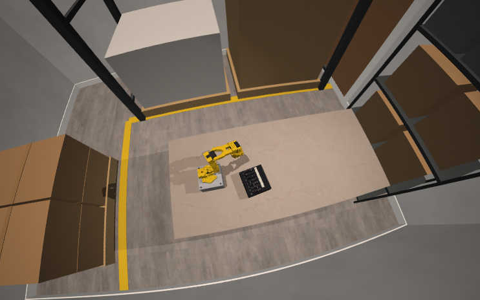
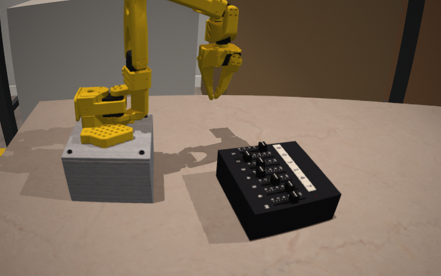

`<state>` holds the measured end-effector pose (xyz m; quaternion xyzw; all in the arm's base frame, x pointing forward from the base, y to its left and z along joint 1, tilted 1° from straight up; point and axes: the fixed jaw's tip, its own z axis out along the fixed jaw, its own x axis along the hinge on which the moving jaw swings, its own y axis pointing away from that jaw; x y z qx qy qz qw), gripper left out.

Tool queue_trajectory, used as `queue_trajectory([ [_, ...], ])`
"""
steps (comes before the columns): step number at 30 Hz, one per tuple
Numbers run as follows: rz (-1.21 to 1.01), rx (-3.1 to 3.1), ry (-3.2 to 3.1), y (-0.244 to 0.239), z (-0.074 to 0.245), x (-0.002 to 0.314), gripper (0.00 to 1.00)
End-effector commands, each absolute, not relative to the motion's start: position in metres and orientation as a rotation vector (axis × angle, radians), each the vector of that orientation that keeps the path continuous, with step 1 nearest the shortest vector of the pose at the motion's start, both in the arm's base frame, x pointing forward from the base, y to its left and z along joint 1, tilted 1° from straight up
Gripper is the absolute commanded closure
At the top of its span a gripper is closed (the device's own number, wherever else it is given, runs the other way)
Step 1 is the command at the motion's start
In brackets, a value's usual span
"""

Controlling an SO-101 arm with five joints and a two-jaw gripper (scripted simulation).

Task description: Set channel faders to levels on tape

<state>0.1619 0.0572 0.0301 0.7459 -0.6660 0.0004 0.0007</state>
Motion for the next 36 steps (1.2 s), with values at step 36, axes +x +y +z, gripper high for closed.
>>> queue_trajectory([
  [36,0.02,3.104,0.523,0.104,0.038,0.147,1.0],
])
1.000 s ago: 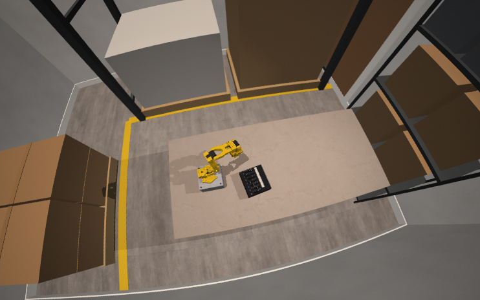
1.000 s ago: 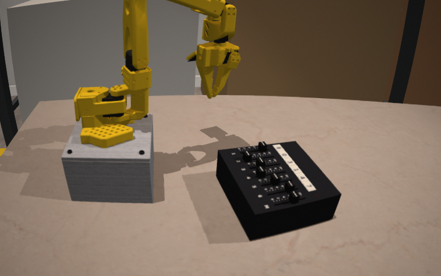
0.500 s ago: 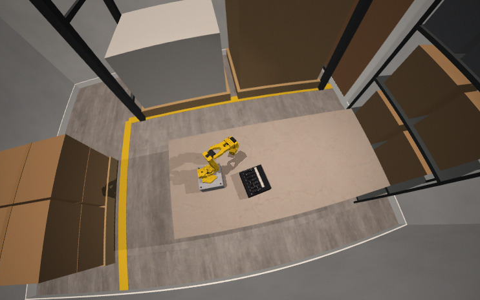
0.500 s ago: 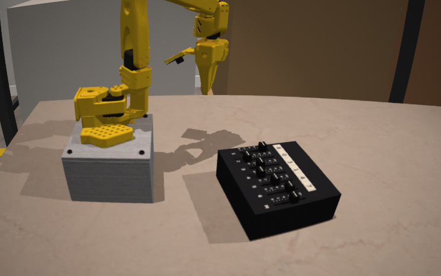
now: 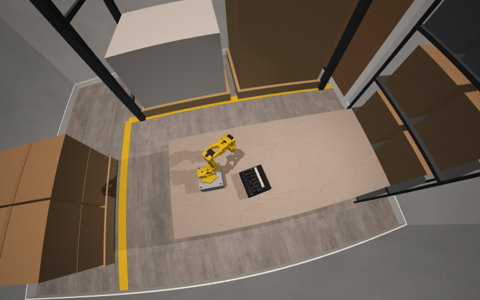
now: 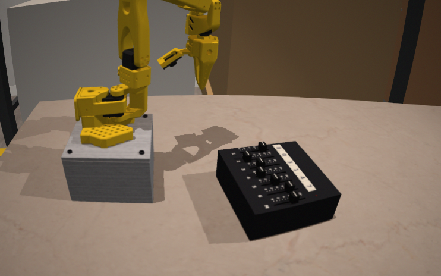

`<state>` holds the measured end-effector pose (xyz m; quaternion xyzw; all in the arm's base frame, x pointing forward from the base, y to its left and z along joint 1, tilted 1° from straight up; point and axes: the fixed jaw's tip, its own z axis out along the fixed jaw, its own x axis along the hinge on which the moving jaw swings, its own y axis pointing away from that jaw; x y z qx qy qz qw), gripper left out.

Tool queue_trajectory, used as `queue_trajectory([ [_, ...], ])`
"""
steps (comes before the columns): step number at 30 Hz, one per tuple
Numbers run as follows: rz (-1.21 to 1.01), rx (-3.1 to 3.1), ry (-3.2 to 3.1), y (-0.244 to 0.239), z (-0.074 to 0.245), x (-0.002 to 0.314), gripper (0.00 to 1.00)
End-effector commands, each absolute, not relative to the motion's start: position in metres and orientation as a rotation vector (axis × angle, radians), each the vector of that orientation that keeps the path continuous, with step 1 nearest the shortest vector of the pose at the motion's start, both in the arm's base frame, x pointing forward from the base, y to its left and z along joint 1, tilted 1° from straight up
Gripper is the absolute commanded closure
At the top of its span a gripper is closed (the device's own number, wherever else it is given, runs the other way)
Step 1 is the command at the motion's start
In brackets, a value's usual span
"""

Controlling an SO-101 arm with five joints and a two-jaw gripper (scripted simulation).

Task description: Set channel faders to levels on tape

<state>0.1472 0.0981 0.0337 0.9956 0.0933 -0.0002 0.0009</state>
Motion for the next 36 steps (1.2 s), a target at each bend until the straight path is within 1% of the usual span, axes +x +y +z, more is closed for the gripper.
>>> queue_trajectory([
  [1,0.02,3.104,0.523,0.104,0.038,0.147,1.0],
  [17,0.021,2.777,1.478,0.123,0.039,0.137,1.0],
  [19,0.021,2.777,1.478,0.123,0.039,0.137,1.0],
  [30,0.021,2.433,1.991,0.135,0.04,0.129,1.0],
  [36,0.021,2.305,2.137,0.138,0.041,0.126,1.0],
])
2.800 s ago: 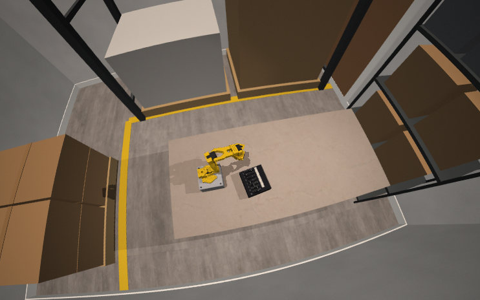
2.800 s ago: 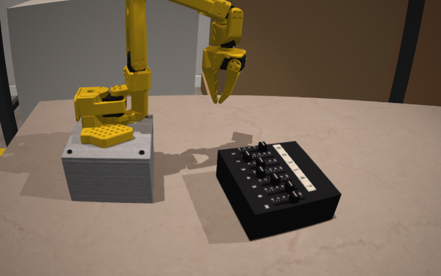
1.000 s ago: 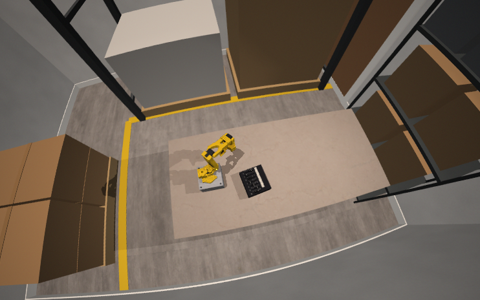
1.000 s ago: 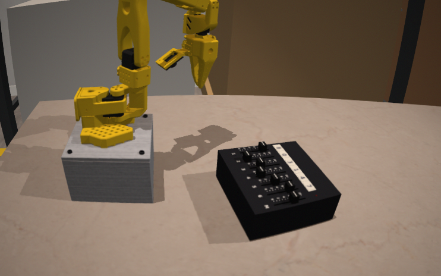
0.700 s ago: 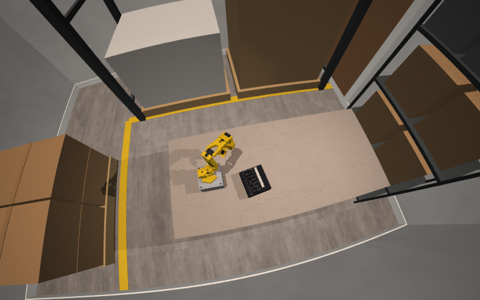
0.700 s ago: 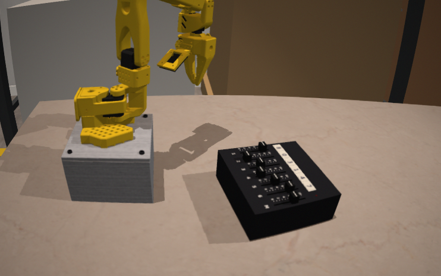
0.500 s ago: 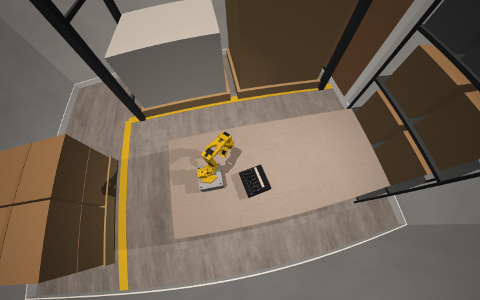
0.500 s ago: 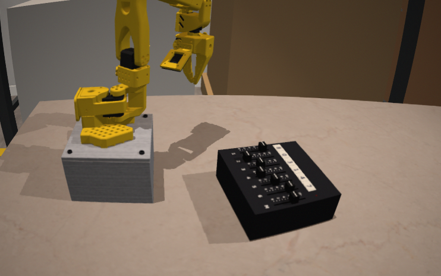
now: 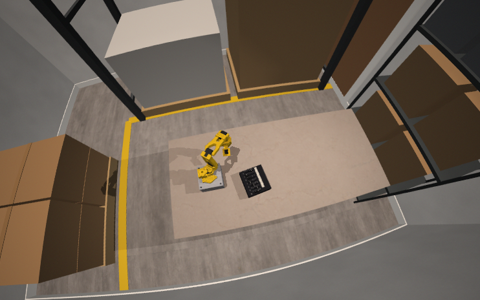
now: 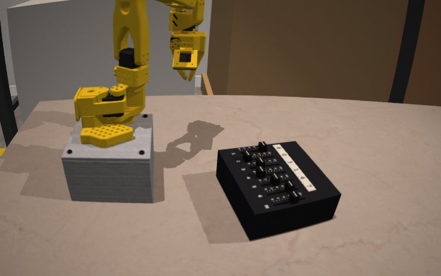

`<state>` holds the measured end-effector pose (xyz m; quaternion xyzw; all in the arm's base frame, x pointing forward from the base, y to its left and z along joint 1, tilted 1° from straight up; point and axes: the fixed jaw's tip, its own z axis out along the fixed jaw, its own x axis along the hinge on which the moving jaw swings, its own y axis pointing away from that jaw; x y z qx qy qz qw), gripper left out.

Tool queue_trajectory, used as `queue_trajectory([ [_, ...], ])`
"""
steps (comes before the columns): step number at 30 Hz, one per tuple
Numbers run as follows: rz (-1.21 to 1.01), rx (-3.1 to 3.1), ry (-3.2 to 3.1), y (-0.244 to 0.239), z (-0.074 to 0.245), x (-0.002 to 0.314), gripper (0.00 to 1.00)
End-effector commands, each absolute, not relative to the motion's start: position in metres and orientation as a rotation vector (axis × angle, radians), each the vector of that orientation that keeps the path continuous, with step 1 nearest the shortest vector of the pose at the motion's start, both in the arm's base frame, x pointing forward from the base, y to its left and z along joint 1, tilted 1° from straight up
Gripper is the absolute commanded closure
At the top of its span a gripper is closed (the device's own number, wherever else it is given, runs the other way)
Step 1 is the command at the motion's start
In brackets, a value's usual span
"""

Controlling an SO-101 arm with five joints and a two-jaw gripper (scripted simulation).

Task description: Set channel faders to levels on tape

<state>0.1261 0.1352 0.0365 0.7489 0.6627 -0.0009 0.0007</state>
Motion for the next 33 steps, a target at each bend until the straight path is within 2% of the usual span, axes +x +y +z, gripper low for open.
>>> queue_trajectory([
  [1,0.021,2.273,2.171,0.139,0.041,0.125,1.0],
  [33,0.021,1.58,2.714,0.155,0.042,0.109,1.0],
])
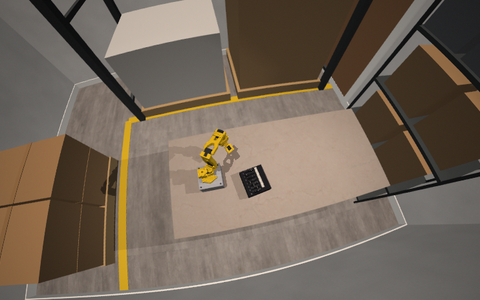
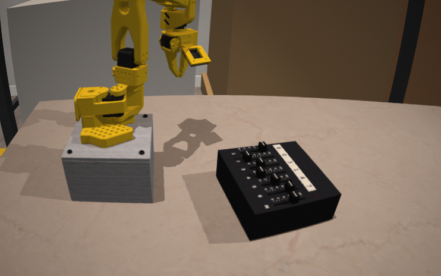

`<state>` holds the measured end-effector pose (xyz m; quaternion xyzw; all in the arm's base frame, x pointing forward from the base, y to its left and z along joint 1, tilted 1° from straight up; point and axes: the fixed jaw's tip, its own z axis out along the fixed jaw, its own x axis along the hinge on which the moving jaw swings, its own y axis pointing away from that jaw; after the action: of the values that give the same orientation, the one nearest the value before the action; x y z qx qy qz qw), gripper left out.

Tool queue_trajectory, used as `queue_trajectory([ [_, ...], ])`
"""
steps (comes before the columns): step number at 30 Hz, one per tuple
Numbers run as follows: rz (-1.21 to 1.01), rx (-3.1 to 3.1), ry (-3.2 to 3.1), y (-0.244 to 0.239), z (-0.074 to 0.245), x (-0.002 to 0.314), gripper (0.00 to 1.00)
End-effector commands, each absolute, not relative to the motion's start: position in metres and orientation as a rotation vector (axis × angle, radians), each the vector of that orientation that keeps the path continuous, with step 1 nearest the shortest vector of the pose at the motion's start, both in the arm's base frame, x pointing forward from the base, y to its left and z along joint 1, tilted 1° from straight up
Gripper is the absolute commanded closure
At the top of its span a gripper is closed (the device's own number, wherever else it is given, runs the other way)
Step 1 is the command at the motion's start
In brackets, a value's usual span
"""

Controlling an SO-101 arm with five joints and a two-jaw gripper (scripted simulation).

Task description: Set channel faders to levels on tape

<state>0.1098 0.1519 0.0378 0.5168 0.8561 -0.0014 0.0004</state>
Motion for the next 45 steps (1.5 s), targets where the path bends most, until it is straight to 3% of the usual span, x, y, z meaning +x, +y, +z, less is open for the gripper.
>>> queue_trajectory([
  [1,0.021,1.58,2.714,0.1545,0.042,0.109,1.0],
  [45,0.021,1.43,2.796,0.1572,0.0423,0.1055,1.0],
])
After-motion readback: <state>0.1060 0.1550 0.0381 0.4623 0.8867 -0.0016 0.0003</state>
